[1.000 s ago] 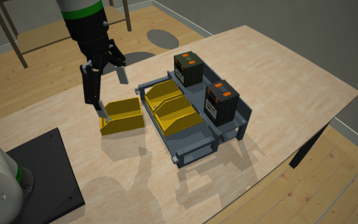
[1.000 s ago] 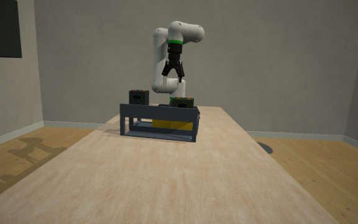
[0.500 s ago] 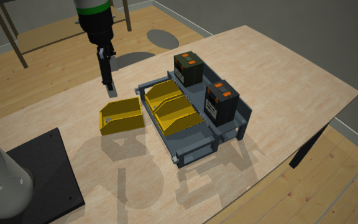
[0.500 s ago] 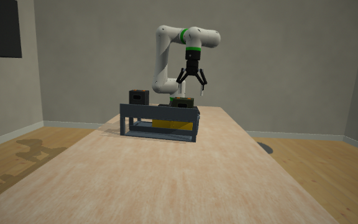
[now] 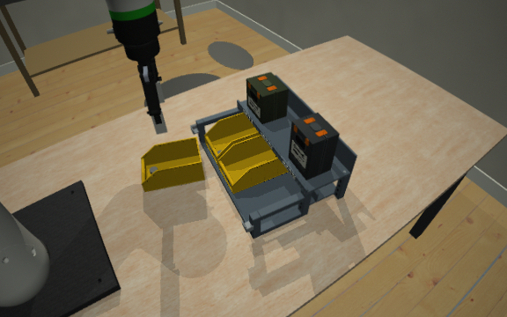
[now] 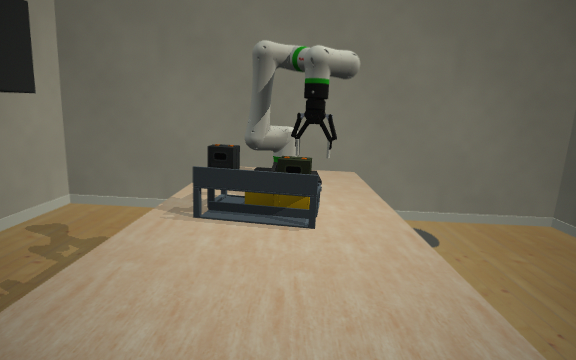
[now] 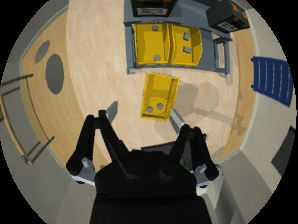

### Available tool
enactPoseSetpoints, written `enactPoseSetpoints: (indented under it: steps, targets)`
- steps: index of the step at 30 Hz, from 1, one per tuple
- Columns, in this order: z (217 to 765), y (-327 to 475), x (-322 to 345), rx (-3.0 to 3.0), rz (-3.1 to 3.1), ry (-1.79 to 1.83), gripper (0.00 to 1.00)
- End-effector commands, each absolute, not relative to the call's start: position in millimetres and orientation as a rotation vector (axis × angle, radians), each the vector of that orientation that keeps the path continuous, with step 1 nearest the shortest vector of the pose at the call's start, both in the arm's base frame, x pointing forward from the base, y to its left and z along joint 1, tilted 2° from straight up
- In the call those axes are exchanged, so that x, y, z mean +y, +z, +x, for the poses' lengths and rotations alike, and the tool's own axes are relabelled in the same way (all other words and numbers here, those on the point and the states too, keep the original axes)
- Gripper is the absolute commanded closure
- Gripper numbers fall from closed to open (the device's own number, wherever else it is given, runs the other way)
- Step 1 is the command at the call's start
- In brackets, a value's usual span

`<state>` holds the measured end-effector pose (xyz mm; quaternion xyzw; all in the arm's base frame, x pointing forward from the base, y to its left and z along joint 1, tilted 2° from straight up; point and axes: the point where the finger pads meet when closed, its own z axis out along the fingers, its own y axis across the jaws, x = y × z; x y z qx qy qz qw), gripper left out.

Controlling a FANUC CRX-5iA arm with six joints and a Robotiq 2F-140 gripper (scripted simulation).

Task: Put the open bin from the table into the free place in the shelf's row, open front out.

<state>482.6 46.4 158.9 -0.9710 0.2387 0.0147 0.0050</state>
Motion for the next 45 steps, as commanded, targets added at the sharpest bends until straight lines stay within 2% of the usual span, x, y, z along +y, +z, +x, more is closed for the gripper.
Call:
enactPoseSetpoints:
  steps: [1,41,42,45]
  targets:
    - [482.8,159.1,46.4,0.748,-3.041,0.046,1.0]
    - [482.8,159.1,46.4,0.748,-3.041,0.046,1.0]
    - [482.8,159.1,46.4,0.748,-3.041,0.046,0.85]
    - [482.8,159.1,46.4,0.748,-3.041,0.046,0.85]
